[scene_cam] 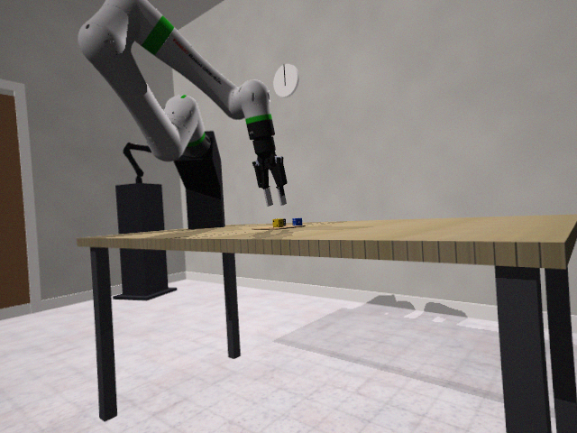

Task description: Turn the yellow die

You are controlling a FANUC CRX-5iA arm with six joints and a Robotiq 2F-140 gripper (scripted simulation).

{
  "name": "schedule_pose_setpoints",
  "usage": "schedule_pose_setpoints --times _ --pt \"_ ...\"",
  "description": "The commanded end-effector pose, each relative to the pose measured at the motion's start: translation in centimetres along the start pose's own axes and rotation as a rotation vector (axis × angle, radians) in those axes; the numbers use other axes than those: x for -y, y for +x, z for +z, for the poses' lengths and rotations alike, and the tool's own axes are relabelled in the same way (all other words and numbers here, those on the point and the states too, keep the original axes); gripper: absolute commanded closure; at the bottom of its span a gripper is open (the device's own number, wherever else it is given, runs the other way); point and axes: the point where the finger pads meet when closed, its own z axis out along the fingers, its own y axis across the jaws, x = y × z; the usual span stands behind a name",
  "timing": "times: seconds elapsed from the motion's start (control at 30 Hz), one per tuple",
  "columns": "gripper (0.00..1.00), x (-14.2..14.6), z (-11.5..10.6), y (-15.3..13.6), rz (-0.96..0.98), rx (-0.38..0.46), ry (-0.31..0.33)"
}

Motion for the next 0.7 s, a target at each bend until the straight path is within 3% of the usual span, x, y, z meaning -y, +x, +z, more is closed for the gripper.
schedule_pose_setpoints --times 0.0,0.2,0.3,0.33,0.67 --pt "0.6 -0.23 0.24 -0.12 0.003 -0.117 -0.01" --pt "0.6 0.19 -0.12 -0.3 0.004 -0.222 0.009" --pt "0.6 0.23 -0.12 -0.67 0.004 -0.227 0.011" --pt "0.0 0.23 -0.12 -0.67 0.004 -0.227 0.011" --pt "0.0 0.23 -0.12 -0.67 0.004 -0.227 0.011"
